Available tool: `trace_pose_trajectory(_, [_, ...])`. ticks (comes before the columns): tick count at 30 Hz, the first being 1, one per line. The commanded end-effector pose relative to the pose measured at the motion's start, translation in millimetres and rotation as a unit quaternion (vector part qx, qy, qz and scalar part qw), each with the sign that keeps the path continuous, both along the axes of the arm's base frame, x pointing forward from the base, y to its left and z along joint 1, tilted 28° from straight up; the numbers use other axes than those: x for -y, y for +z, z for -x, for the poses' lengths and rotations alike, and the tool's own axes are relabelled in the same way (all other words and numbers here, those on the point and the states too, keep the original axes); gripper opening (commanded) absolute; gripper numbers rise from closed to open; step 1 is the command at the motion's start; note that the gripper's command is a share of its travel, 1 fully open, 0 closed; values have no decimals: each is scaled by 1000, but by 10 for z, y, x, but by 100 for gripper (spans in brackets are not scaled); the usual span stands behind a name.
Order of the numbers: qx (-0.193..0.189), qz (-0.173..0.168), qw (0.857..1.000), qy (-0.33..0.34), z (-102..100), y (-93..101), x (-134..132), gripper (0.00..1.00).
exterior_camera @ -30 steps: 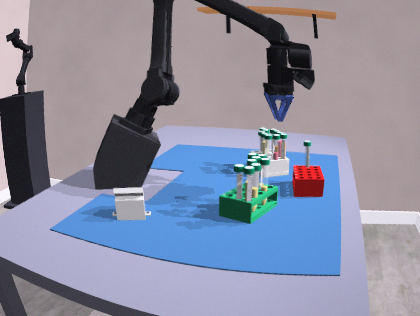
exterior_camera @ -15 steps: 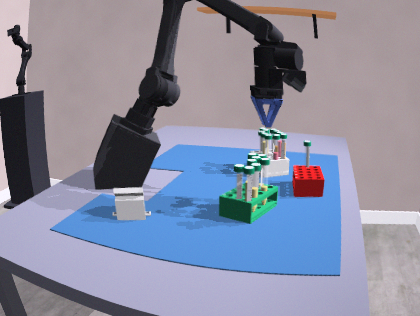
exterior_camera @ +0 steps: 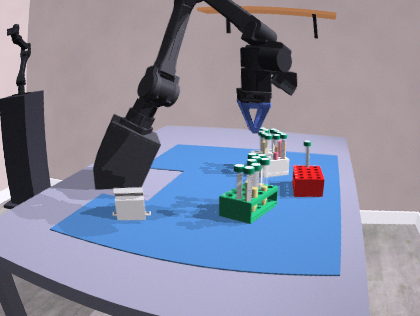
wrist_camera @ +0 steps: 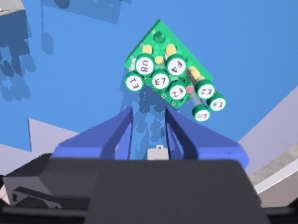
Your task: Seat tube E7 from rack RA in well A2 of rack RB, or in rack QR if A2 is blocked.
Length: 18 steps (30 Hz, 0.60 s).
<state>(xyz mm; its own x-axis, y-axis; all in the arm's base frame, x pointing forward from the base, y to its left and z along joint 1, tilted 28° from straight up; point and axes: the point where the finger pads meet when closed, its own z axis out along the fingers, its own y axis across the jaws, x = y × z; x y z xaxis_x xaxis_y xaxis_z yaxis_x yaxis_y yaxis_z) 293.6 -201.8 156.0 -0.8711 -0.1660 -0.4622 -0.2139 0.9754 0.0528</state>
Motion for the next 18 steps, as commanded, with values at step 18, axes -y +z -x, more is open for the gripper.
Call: trace_pose_trajectory(18, [26,41,998,28,-21,255,545,30])
